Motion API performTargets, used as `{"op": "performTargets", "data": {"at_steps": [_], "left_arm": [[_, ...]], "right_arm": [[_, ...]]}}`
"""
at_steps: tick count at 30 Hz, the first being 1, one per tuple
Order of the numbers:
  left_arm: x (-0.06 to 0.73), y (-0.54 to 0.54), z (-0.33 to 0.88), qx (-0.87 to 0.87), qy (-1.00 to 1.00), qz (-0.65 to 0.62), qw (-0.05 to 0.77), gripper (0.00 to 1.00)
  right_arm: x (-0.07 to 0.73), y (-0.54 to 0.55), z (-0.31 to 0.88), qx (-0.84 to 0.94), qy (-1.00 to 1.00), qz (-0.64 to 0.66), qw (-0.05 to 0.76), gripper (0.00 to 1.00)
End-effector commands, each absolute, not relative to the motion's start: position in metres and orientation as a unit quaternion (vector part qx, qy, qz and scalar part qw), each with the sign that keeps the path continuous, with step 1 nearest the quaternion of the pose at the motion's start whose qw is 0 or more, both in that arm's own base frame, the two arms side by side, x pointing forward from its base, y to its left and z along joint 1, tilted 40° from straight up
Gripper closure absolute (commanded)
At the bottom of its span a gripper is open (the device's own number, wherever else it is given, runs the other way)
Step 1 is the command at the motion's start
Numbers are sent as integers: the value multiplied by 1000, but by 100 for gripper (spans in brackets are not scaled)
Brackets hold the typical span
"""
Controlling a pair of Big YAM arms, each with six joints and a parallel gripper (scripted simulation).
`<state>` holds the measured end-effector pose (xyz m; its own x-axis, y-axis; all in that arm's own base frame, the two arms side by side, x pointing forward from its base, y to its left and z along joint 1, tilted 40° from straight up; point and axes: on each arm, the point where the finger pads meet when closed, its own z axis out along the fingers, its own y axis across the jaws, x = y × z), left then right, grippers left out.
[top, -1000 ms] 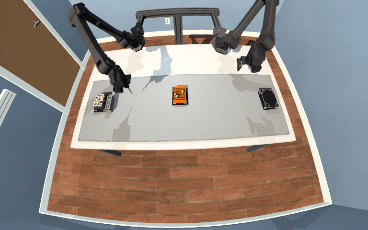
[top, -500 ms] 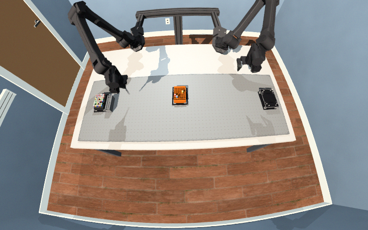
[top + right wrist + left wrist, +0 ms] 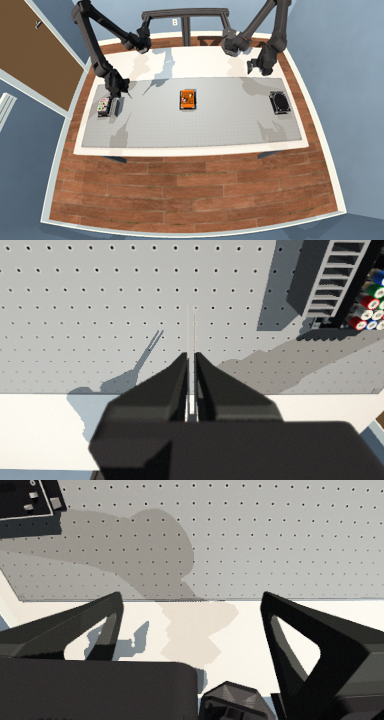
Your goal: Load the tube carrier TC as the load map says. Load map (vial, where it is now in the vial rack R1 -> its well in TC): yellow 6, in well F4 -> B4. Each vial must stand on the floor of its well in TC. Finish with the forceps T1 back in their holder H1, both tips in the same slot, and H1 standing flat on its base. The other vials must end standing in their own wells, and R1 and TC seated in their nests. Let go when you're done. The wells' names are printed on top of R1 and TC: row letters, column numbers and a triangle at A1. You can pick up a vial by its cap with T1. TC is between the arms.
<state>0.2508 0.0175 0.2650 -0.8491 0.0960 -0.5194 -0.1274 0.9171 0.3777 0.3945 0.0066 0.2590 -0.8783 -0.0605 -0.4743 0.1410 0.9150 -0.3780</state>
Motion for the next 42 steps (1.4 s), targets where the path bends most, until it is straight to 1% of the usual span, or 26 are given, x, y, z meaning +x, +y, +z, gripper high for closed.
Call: {"op": "performTargets", "data": {"at_steps": [1,14,17,20,42], "left_arm": [[255,15,277,-16,937,199,288,0],[255,15,277,-16,937,199,288,0],[255,15,277,-16,937,199,288,0],[255,15,277,-16,937,199,288,0],[255,15,277,-16,937,199,288,0]], "right_arm": [[398,0,274,23,943,-202,264,93],[399,-19,296,25,940,-201,276,93],[404,-20,289,23,942,-203,266,93],[400,-25,303,26,938,-201,280,93],[396,-56,316,24,938,-205,280,93]]}}
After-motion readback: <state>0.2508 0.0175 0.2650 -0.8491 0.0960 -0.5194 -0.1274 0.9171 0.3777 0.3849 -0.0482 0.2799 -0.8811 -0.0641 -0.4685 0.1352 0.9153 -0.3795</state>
